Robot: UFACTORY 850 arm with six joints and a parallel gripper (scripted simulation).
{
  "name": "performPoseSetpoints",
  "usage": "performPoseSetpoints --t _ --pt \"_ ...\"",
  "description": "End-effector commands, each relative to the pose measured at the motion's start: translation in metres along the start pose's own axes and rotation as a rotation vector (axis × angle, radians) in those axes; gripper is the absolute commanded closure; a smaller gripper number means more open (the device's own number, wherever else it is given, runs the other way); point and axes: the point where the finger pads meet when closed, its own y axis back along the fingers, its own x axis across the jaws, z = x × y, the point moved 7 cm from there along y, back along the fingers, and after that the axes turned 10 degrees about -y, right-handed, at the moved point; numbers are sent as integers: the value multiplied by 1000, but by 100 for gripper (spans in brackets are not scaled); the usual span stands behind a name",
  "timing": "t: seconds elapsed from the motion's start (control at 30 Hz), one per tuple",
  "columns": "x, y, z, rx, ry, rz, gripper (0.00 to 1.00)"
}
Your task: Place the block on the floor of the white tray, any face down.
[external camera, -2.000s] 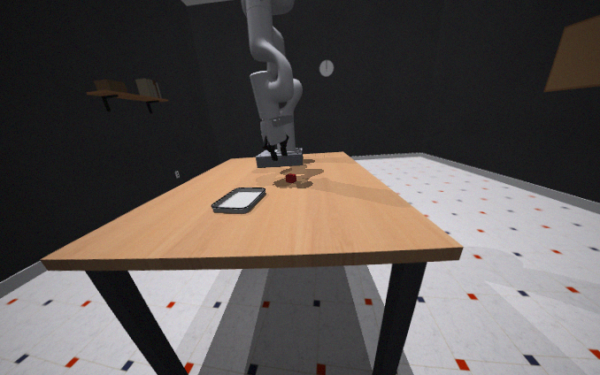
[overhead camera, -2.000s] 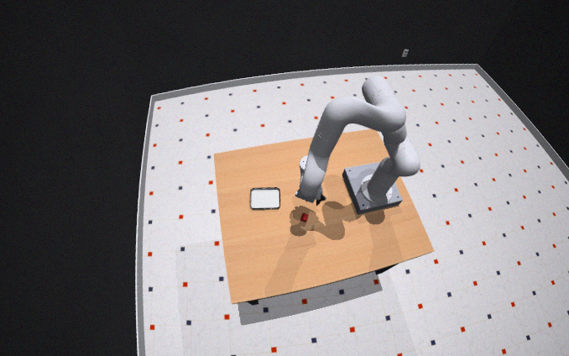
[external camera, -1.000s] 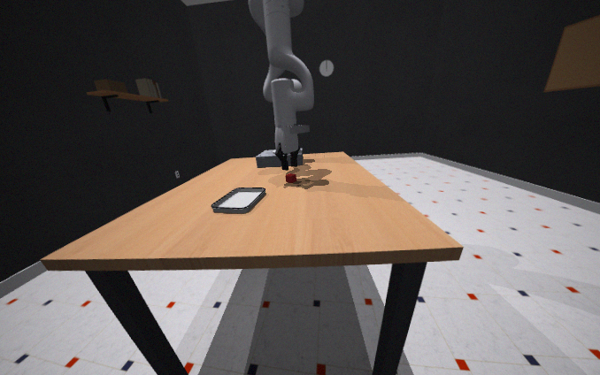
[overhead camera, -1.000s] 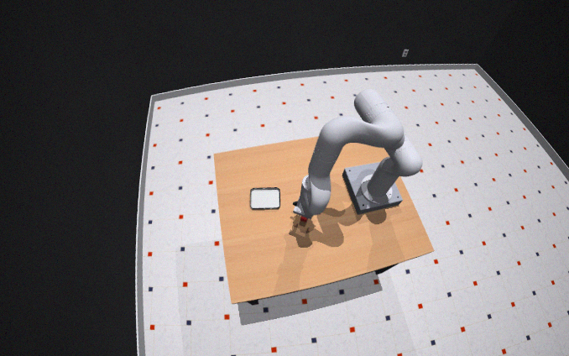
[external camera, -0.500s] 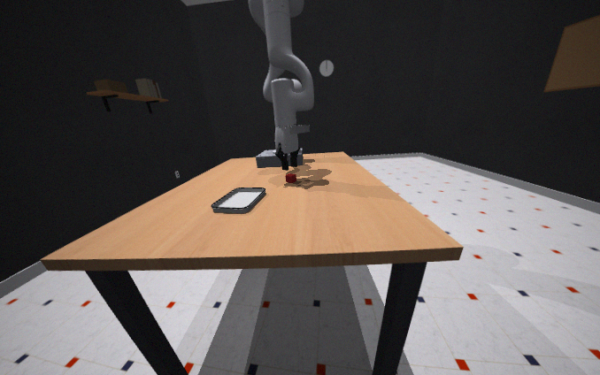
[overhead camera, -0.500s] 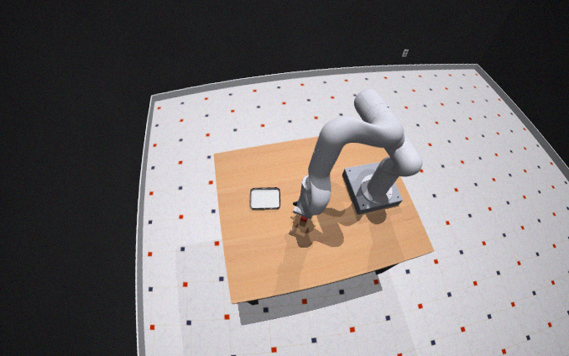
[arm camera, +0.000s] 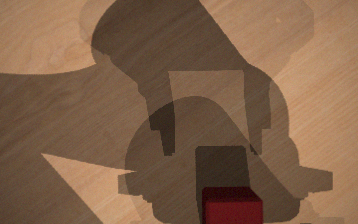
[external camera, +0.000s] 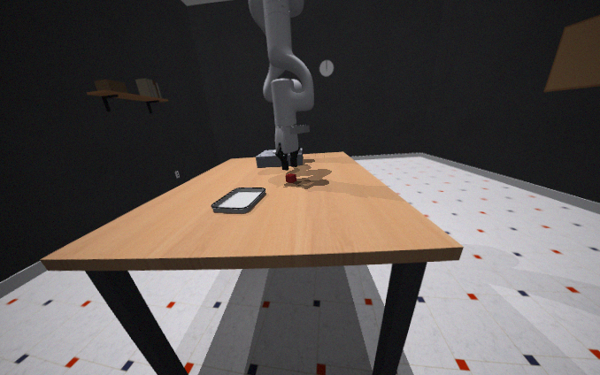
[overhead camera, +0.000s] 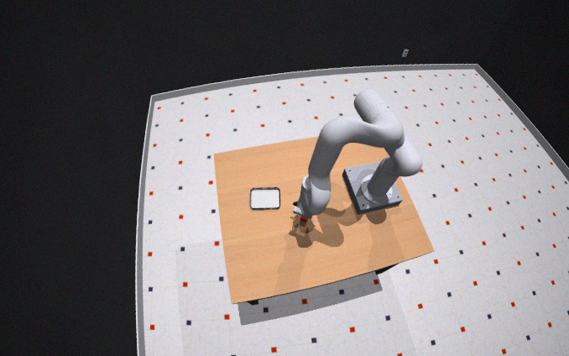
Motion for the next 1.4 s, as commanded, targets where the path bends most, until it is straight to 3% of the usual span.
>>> performPoseSetpoints --t 0.0,0.77,1.37 --pt "0 -1 -1 1 0 1 43" --pt "1 -22 -2 0 0 2 43" --pt "1 -23 -2 0 0 2 43"
